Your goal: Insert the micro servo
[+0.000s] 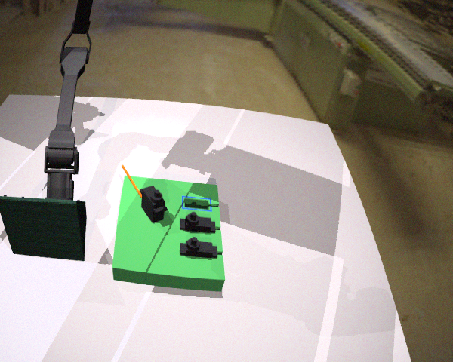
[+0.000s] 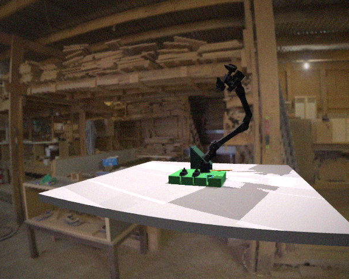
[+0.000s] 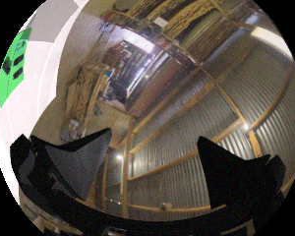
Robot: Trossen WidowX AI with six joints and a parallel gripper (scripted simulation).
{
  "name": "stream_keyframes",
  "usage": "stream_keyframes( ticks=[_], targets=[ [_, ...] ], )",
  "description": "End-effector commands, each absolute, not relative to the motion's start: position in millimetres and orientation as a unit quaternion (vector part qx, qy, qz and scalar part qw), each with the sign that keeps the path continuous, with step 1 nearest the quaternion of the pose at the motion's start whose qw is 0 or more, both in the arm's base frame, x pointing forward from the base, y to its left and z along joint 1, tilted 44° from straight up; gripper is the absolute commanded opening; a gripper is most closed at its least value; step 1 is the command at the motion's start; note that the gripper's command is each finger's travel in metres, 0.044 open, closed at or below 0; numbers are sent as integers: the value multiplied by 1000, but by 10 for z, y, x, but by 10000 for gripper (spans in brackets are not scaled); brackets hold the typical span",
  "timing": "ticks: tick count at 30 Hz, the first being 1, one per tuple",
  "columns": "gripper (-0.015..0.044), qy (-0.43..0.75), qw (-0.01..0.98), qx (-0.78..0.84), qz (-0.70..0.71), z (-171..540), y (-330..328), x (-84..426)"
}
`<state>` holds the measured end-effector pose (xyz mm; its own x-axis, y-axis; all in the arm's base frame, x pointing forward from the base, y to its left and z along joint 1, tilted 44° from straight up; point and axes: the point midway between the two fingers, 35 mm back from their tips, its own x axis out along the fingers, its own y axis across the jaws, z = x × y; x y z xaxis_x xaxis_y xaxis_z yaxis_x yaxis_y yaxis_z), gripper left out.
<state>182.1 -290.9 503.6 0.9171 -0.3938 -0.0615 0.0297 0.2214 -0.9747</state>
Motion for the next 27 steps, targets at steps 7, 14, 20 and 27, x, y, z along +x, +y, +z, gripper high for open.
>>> stream_keyframes(
  ticks=[7,14,20,27],
  targets=[
    [440,178,791,-583,-44,4261,-2983,2259],
    [440,193,797,-571,36,3720,-2862,2554],
    [440,202,796,-560,111,3257,-2668,2773],
    [440,205,788,-546,198,2761,-2363,2958]
  ],
)
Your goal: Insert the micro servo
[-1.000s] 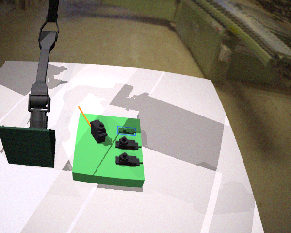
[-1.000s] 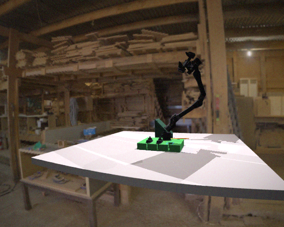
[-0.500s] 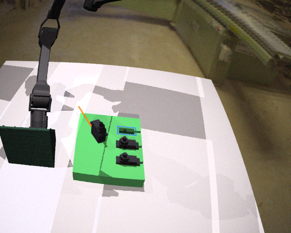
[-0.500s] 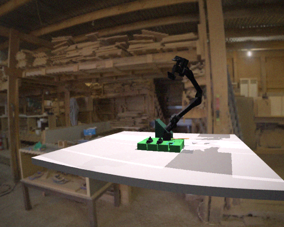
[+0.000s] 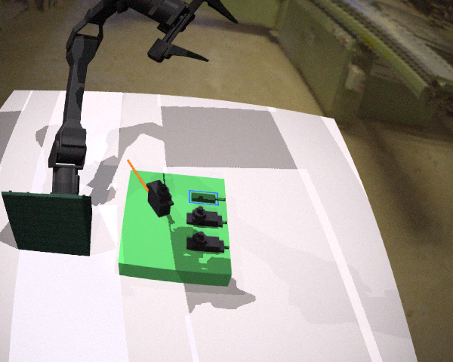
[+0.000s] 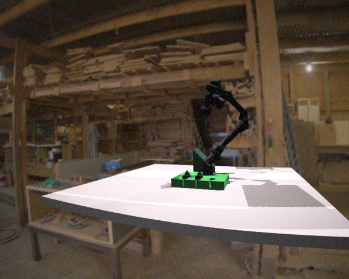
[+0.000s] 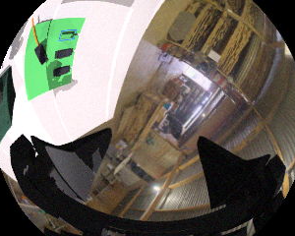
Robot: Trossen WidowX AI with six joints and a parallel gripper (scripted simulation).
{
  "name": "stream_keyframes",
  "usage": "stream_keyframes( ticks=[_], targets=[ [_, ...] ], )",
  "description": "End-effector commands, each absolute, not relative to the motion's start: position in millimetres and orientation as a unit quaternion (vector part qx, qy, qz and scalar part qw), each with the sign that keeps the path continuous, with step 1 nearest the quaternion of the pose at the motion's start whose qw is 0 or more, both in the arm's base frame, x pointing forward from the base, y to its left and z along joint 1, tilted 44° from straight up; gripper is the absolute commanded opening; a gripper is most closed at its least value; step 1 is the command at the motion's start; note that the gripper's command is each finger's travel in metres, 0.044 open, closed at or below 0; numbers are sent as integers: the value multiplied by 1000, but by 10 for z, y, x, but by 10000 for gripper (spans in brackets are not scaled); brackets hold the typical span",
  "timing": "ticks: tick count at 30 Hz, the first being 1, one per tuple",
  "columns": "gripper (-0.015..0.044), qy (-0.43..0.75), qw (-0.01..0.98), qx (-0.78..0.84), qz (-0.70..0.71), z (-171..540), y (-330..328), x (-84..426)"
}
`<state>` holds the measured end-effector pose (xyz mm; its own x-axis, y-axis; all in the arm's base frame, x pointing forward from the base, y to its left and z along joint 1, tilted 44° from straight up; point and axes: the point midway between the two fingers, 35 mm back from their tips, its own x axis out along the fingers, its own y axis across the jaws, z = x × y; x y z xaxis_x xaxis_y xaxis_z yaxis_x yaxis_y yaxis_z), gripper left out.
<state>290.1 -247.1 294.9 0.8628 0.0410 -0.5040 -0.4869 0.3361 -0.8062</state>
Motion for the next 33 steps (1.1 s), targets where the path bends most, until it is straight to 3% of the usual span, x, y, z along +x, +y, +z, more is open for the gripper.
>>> stream_keyframes(
  ticks=[1,17,33],
  targets=[
    [440,205,785,-545,211,2695,-2318,2976],
    [440,192,715,-511,437,1660,-1381,3029],
    [440,133,594,-448,654,956,-406,2539]
  ],
)
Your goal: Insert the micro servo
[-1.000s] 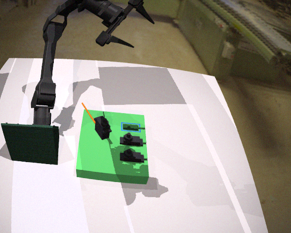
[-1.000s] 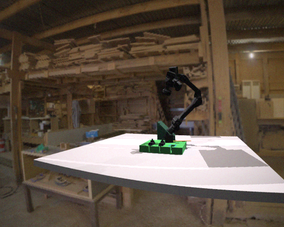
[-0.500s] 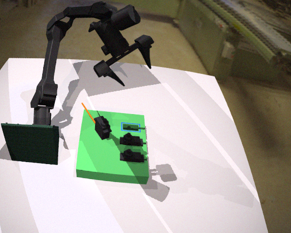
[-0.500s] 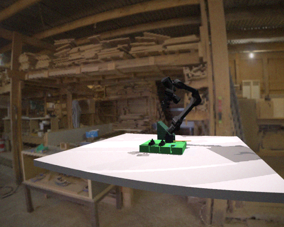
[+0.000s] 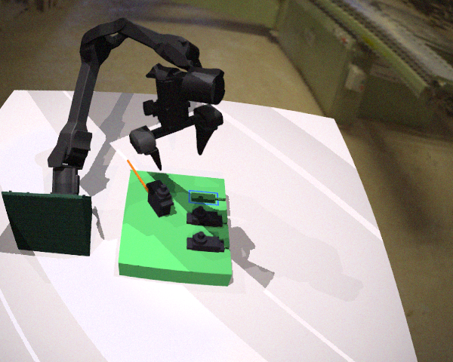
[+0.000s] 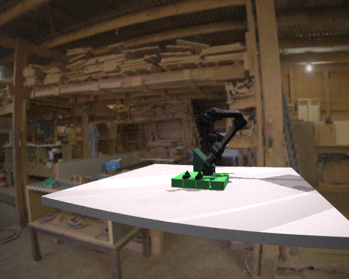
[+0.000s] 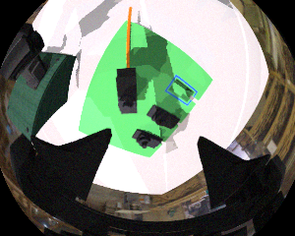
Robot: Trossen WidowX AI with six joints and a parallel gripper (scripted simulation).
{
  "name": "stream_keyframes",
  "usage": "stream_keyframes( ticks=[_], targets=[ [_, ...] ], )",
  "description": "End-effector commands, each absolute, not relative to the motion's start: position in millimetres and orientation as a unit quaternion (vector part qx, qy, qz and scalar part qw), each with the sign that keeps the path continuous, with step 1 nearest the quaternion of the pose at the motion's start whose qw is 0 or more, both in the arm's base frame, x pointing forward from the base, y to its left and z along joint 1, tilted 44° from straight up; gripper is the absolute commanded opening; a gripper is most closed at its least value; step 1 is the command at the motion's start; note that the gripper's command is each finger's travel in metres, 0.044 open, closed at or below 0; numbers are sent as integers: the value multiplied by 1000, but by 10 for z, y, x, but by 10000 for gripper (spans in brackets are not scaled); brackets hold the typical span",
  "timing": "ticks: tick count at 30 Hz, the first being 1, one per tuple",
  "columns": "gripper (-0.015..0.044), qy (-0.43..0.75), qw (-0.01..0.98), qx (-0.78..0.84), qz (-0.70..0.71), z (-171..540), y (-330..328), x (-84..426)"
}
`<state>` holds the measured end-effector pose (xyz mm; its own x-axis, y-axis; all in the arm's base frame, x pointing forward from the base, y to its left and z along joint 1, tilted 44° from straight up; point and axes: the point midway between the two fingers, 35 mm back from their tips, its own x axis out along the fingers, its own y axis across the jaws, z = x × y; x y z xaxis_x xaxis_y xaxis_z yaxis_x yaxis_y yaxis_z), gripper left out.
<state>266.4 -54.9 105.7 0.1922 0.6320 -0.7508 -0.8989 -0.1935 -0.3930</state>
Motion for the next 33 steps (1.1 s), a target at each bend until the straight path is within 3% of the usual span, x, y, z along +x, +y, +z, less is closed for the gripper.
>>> stream_keyframes(
  ticks=[1,6,33],
  targets=[
    [440,128,585,-443,667,926,-352,2491],
    [440,109,554,-423,709,832,-175,2286],
    [440,109,554,-423,709,502,138,2281]
  ],
)
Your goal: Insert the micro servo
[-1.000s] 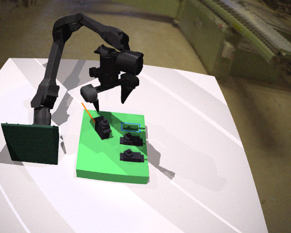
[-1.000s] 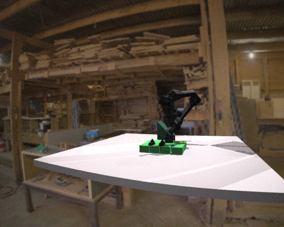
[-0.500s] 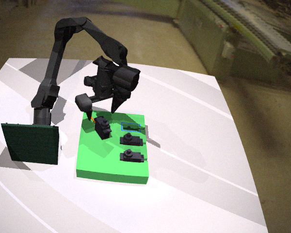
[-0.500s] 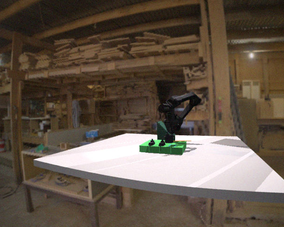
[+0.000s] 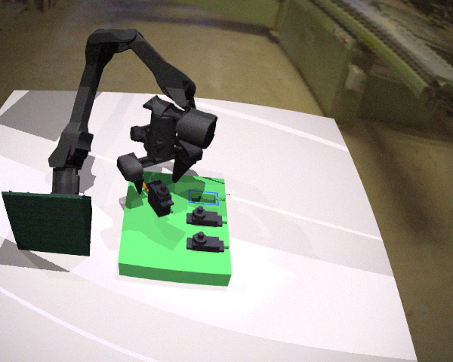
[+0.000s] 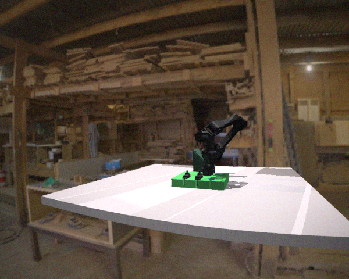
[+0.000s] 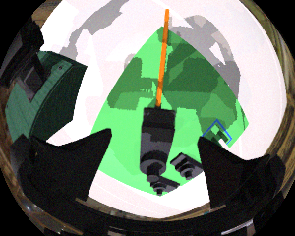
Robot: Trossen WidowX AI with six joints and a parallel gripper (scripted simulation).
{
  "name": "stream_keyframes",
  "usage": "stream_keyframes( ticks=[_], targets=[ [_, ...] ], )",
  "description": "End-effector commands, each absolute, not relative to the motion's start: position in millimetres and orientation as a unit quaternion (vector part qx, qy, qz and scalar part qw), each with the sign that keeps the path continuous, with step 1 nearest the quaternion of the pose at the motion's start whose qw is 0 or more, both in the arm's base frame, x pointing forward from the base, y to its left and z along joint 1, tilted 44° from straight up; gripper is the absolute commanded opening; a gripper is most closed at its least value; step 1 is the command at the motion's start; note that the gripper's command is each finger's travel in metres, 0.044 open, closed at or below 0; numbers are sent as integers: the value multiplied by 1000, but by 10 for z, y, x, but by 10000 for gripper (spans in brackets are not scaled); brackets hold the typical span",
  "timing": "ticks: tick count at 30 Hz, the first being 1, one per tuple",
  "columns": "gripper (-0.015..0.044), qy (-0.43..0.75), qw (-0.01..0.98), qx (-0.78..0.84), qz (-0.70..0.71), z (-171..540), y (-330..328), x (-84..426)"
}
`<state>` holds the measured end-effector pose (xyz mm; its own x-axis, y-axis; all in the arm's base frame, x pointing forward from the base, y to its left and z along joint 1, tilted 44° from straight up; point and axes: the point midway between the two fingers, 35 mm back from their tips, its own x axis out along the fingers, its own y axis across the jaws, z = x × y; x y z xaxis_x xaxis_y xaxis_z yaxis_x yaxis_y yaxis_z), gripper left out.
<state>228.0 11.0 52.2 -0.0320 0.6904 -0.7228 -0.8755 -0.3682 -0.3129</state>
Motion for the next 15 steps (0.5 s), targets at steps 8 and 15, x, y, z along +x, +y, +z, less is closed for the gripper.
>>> stream_keyframes(
  ticks=[8,15],
  targets=[
    [256,109,554,-423,709,500,140,2280],
    [112,109,554,-423,709,500,140,2280]
  ],
)
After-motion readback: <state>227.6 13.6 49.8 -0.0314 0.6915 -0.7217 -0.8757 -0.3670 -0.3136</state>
